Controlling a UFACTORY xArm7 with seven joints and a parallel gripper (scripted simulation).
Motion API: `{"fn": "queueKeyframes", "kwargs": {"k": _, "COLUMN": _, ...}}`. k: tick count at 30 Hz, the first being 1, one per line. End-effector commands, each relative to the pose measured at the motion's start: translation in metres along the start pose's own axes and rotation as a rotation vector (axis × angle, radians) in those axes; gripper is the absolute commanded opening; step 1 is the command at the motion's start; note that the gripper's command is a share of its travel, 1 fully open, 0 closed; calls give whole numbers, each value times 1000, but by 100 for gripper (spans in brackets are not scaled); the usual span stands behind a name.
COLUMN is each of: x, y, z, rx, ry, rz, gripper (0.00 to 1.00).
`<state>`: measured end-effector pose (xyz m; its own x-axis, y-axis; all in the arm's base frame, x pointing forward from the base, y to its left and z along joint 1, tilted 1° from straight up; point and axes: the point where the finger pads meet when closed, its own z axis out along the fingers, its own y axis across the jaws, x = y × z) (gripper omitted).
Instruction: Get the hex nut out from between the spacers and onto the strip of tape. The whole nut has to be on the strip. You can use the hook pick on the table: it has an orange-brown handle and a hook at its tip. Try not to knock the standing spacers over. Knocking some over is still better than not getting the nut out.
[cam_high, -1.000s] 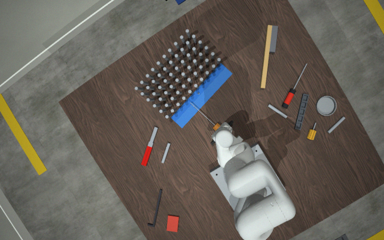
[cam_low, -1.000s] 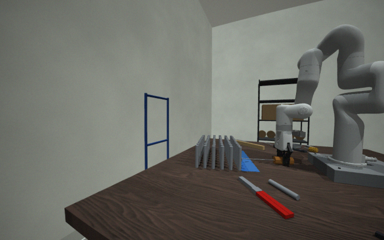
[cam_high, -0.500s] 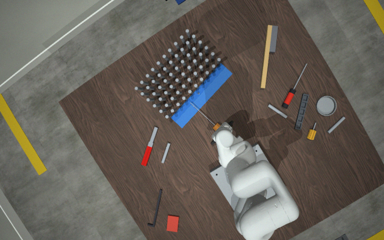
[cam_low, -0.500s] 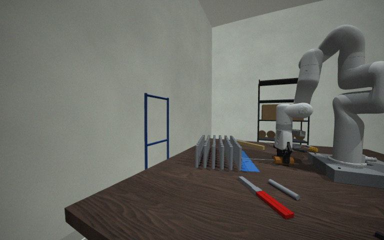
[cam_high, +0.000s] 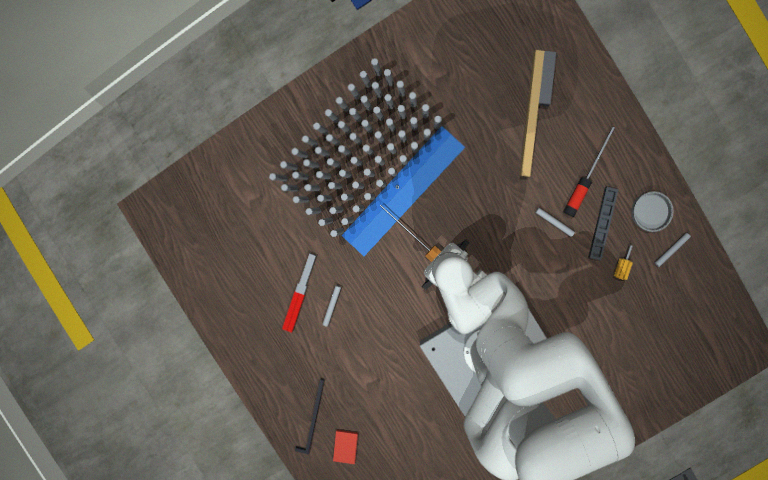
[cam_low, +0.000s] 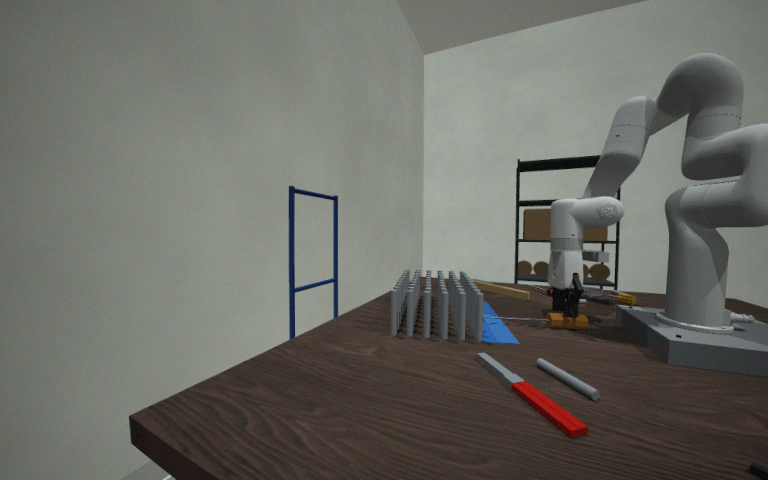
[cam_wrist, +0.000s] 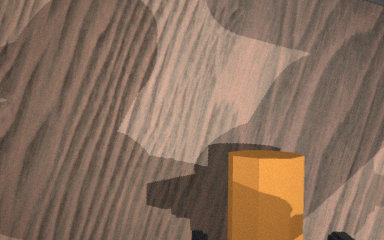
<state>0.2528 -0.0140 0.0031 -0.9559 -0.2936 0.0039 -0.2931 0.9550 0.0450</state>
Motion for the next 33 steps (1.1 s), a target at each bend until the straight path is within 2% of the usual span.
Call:
{"fn": "queueKeyframes", "kwargs": {"k": 1, "x": 1, "y": 4, "z": -26, "rx": 38, "ry": 11, "rz": 2, "gripper": 65}}
{"fn": "queueKeyframes", "kwargs": {"k": 7, "x": 1, "y": 5, "z": -55, "rx": 38, "ry": 11, "rz": 2, "gripper": 65}}
{"fn": "queueKeyframes", "kwargs": {"k": 12, "x": 1, "y": 6, "z": -69, "rx": 38, "ry": 11, "rz": 2, "gripper": 65}}
{"fn": "queueKeyframes", "kwargs": {"k": 33, "x": 1, "y": 6, "z": -72, "rx": 38, "ry": 11, "rz": 2, "gripper": 65}}
